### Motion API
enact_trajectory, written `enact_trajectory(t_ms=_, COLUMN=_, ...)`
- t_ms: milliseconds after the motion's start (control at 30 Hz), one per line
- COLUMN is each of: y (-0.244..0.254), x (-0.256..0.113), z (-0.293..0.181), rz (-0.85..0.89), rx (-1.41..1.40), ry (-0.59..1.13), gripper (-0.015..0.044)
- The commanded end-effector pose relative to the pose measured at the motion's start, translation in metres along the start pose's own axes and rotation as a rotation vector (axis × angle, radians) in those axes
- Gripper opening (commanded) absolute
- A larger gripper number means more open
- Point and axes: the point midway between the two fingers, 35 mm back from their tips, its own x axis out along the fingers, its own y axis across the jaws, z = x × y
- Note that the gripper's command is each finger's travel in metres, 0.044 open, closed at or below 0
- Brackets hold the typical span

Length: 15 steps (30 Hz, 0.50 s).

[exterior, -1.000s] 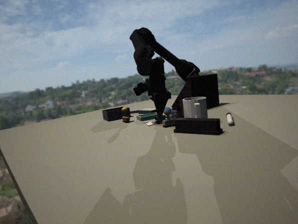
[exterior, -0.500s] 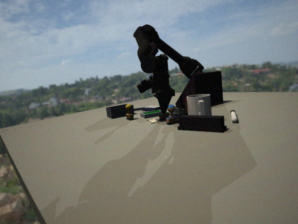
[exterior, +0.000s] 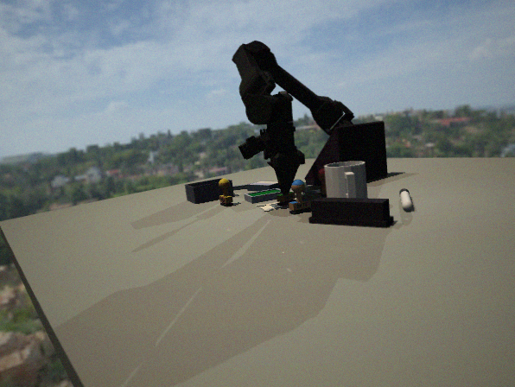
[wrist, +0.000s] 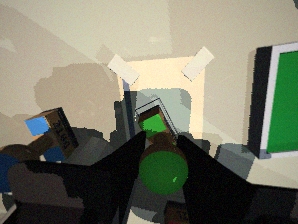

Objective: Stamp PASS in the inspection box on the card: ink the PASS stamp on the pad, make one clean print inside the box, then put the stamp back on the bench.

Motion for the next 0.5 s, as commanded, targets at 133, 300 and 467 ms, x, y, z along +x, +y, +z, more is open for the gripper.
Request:
enact_trajectory(t_ms=133, y=-0.0001, x=-0.0039, z=0.0006, rz=-0.001, rx=0.005, ry=-0.001, gripper=0.0)
enact_trajectory(t_ms=300, y=-0.0001, x=-0.0063, z=0.0006, rz=-0.001, rx=0.005, ry=-0.001, gripper=0.0)
enact_trajectory(t_ms=467, y=0.0002, x=-0.0106, z=0.0009, rz=0.0, rx=0.005, ry=0.0, gripper=0.0)
